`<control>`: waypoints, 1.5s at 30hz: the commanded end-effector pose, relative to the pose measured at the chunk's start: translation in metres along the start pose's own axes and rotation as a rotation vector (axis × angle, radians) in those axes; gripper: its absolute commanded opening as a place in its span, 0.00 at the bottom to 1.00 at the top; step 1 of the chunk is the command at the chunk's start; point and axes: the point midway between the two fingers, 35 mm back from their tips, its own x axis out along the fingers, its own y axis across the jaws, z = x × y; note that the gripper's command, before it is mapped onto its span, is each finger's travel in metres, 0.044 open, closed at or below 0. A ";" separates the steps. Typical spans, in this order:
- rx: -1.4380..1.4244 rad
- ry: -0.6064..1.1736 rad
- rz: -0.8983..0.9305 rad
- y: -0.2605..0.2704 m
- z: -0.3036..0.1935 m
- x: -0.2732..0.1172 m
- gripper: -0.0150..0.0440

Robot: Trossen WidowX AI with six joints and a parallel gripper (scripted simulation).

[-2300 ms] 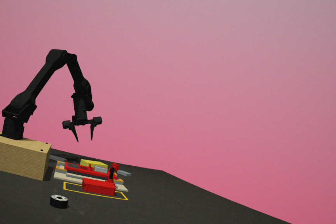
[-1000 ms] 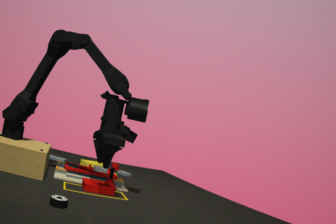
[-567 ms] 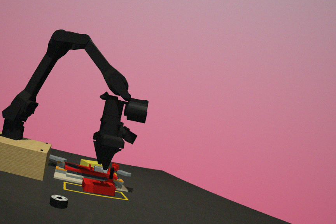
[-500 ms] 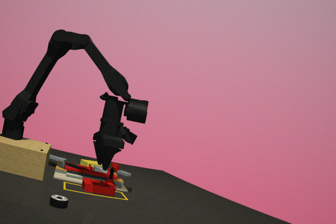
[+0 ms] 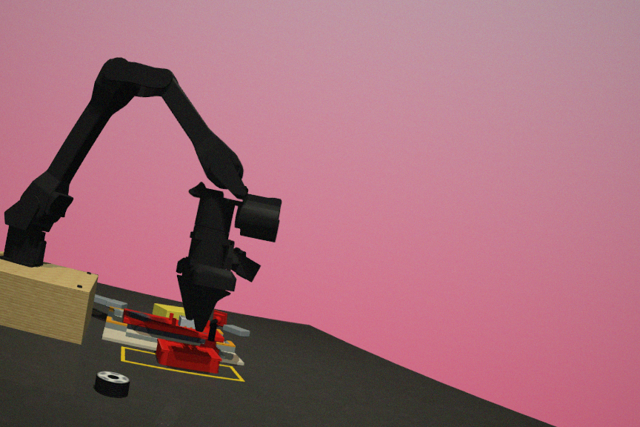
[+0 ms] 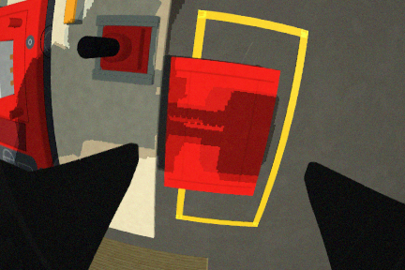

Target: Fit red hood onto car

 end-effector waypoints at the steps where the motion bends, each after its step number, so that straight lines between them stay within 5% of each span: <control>1: 0.006 0.008 0.006 0.001 -0.002 0.007 1.00; 45: 0.006 0.009 0.007 0.003 -0.002 0.037 1.00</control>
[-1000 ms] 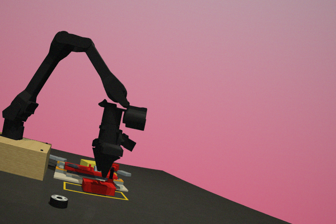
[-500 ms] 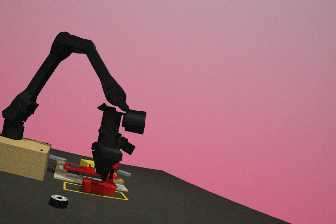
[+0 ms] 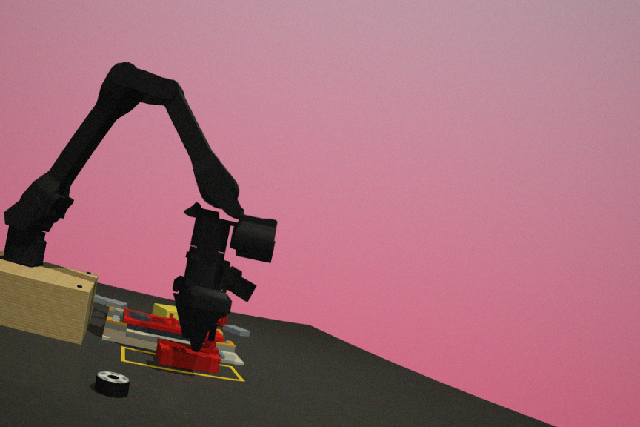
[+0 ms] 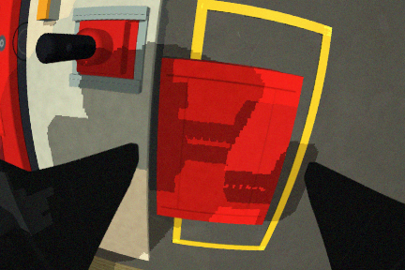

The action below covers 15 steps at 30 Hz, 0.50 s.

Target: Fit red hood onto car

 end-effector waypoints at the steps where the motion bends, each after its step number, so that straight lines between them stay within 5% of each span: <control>1: 0.006 0.006 0.006 0.001 -0.001 0.004 1.00; 15: 0.006 0.006 0.006 0.001 -0.001 0.009 1.00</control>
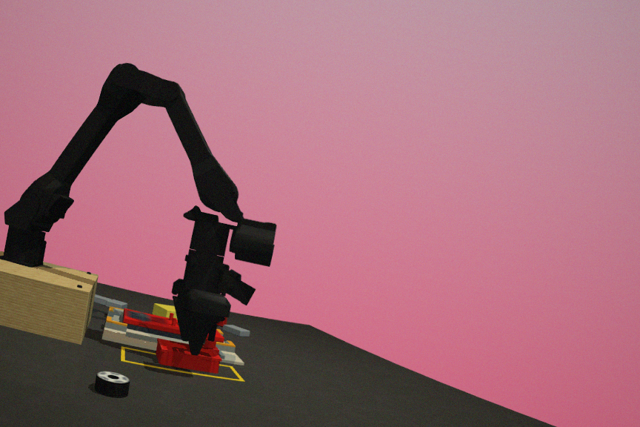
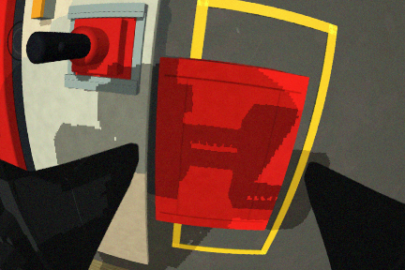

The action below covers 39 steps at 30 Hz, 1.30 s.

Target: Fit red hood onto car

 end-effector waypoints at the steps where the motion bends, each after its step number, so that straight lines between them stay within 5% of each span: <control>1: 0.006 0.004 0.005 0.001 -0.001 0.004 1.00; 31: 0.006 0.004 0.005 0.001 -0.001 0.018 1.00; 35: 0.002 0.000 0.000 0.000 0.000 0.015 0.82; 39: 0.002 0.000 0.000 0.000 0.000 0.015 0.78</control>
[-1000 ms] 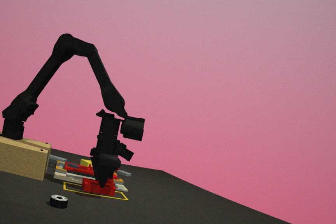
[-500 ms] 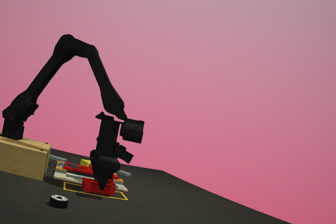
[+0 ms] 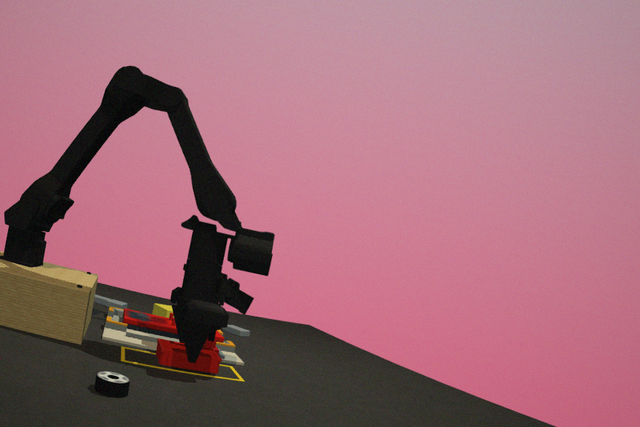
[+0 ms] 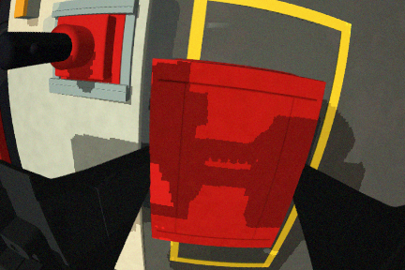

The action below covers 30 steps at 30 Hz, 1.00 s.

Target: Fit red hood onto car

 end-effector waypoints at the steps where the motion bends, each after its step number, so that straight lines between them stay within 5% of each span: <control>1: 0.000 -0.001 -0.001 0.000 0.000 0.000 0.77; 5: 0.000 -0.001 -0.001 0.000 0.000 0.000 0.72; 16: 0.000 0.000 0.000 0.000 0.000 -0.015 0.25; 30: 0.000 0.000 0.000 0.000 0.001 -0.064 0.25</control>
